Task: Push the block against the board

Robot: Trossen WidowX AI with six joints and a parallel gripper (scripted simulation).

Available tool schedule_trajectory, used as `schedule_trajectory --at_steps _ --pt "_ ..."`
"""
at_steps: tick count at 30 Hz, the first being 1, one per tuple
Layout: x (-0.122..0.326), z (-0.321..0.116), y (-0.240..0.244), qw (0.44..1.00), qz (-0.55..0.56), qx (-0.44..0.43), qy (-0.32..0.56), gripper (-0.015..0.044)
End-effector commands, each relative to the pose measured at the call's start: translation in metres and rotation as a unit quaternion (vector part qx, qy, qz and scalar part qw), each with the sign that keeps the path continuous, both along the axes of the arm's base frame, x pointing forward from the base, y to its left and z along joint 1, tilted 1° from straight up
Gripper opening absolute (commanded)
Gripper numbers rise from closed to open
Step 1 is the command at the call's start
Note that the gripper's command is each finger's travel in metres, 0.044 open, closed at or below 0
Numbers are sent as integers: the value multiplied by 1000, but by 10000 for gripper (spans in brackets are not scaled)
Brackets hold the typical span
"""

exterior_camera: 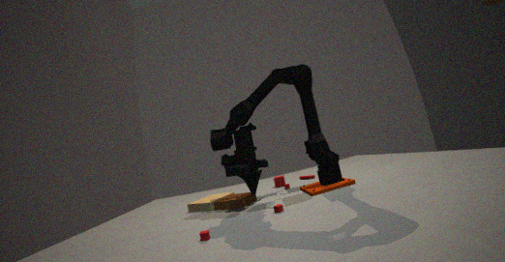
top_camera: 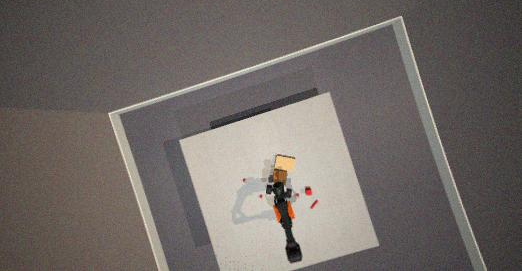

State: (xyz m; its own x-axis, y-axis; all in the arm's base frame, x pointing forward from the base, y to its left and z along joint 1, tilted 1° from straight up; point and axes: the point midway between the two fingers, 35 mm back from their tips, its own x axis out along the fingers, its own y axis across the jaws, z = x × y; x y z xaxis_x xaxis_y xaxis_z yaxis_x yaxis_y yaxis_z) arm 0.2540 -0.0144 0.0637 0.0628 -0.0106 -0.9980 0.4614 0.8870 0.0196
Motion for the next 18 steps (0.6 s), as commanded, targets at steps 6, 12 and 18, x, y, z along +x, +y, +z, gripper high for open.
schedule_trajectory --at_steps 6,12,18 --pt "-4 -25 -1 1000 2 -1 12 0" --pt "2 -24 -3 1000 2 -1 11 0" --pt "10 -23 -7 1000 2 -1 11 0"
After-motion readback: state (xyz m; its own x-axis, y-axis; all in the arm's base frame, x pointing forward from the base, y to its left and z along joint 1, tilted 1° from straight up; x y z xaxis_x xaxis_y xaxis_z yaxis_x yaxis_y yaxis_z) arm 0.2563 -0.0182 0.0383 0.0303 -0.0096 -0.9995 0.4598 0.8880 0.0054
